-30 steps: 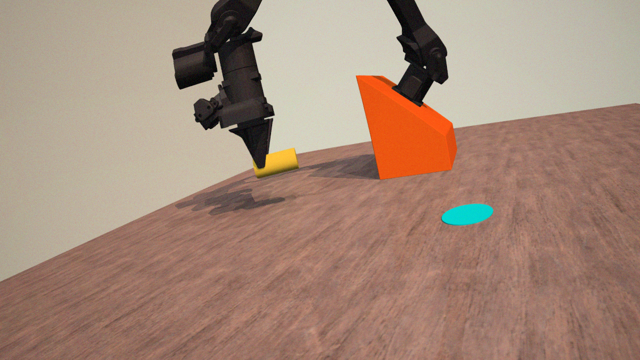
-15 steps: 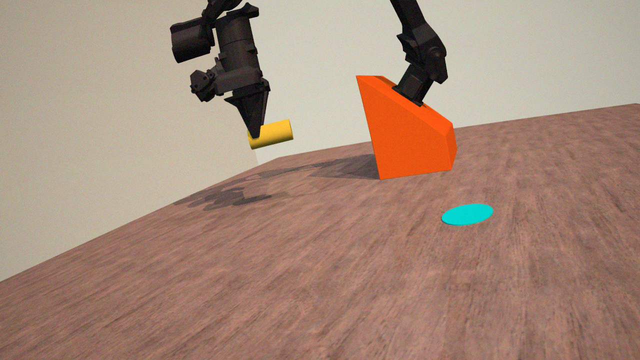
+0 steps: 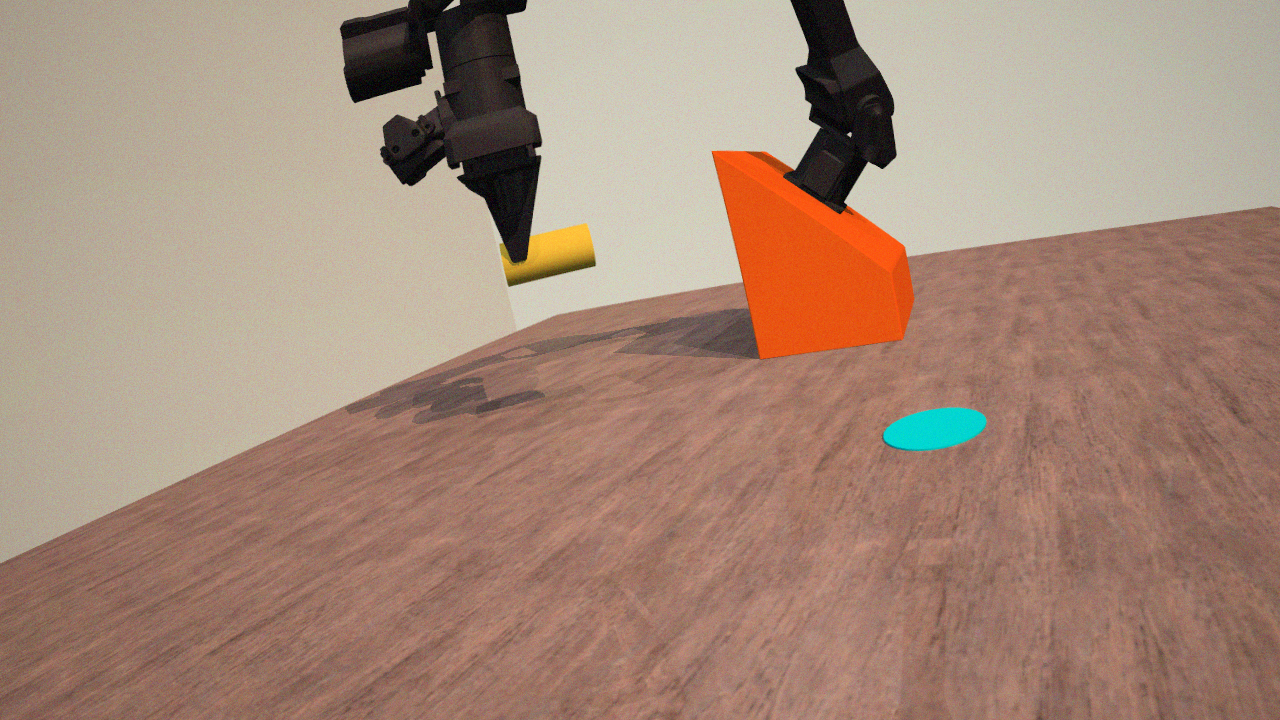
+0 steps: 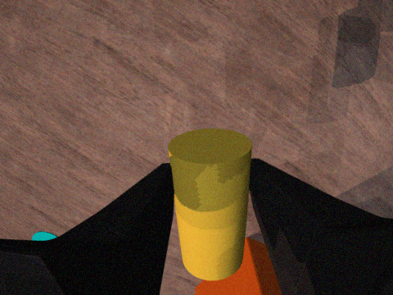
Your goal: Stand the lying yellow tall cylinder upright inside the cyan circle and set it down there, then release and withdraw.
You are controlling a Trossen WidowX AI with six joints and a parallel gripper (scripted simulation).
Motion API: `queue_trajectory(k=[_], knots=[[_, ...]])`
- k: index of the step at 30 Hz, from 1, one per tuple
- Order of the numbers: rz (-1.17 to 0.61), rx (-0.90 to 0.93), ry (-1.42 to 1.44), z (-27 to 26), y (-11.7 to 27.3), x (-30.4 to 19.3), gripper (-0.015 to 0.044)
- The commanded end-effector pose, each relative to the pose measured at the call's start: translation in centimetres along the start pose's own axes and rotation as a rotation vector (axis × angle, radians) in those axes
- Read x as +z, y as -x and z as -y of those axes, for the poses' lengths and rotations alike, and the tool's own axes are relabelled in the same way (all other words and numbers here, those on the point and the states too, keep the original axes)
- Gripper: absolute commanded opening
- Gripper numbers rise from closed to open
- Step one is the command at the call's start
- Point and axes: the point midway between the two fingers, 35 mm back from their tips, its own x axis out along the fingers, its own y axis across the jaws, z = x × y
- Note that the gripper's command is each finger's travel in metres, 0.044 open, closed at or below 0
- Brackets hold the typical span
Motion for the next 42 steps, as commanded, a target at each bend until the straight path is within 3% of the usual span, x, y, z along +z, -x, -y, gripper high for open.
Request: queue_trajectory(k=[1,42], knots=[[0.004,0.005,0.044,-1.2,0.3,-0.4,0.0105],[0.023,-0.004,0.265,-12.1,1.9,-6.2,0.0105]])
